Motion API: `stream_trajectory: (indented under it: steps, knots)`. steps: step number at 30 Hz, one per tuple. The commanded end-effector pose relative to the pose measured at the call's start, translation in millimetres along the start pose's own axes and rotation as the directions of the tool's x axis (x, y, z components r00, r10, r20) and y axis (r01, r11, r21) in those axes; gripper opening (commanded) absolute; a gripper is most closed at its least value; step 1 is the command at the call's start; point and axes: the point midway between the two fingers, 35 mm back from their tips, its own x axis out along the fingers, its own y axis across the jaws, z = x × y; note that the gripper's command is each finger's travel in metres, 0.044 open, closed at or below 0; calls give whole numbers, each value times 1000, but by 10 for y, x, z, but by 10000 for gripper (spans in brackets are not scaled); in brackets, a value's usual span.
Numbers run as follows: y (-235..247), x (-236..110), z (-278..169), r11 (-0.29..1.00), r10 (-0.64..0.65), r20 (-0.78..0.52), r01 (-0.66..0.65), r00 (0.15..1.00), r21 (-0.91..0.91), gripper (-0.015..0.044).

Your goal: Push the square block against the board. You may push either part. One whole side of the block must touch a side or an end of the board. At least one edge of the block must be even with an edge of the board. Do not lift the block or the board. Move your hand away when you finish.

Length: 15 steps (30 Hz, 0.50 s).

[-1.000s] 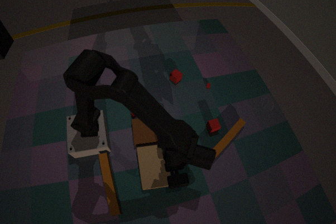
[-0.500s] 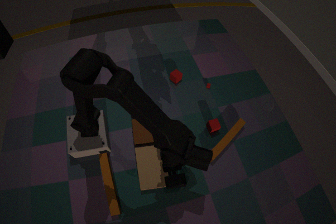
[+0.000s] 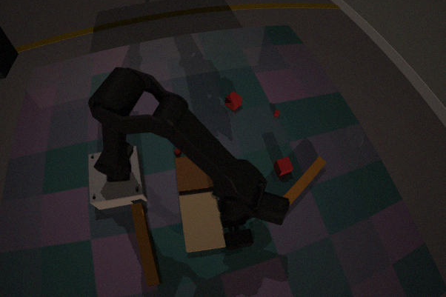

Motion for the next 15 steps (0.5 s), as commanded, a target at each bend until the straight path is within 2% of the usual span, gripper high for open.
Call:
stream_trajectory:
  steps: [1, 15]
  knots:
    - [-7, -1, 70, 1000, -2, -2, 2, 1000, 3, 0]
    - [-7, -1, 302, 1000, -2, 1, 2, 1000, 3, 0]
